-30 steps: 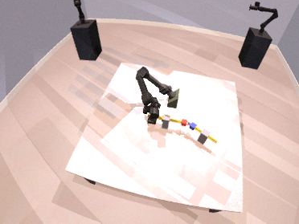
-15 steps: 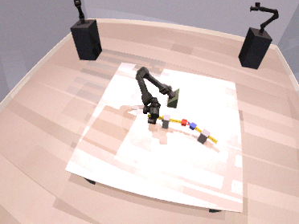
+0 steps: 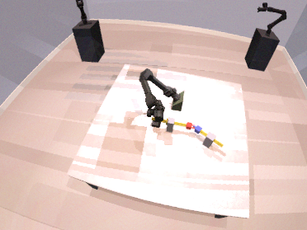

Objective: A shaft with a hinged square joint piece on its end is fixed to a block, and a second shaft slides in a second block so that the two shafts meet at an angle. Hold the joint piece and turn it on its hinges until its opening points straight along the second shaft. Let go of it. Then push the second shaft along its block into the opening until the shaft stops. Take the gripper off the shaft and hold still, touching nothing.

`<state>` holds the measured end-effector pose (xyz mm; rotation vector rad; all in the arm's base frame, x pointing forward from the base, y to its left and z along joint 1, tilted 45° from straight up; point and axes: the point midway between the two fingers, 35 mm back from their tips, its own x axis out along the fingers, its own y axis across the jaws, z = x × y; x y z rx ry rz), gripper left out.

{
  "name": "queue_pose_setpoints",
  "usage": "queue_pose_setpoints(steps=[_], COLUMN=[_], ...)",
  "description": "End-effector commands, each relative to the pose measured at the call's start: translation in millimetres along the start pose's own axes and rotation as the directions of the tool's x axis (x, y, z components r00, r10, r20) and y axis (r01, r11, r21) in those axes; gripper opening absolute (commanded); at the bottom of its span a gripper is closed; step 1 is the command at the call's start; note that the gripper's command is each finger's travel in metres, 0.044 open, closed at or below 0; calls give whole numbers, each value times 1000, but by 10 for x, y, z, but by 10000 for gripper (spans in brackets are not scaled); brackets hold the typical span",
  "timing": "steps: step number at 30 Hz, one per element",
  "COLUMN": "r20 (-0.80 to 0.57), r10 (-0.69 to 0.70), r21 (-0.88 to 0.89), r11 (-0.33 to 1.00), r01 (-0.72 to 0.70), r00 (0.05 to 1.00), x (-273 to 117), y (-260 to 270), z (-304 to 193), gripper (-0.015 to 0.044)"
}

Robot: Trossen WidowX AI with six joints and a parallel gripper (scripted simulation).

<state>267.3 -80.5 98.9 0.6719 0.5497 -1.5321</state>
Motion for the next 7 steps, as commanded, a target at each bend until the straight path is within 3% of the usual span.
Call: queue_pose_setpoints(steps=[1,7], r20=[-1,-7], r10=[2,1], r21=[1,-2], r11=[1000,1000], r01=[-2,-1], r00=[1000,1000], x=[-25,-291], y=[5,0], z=[-1,-12], gripper=[440,440])
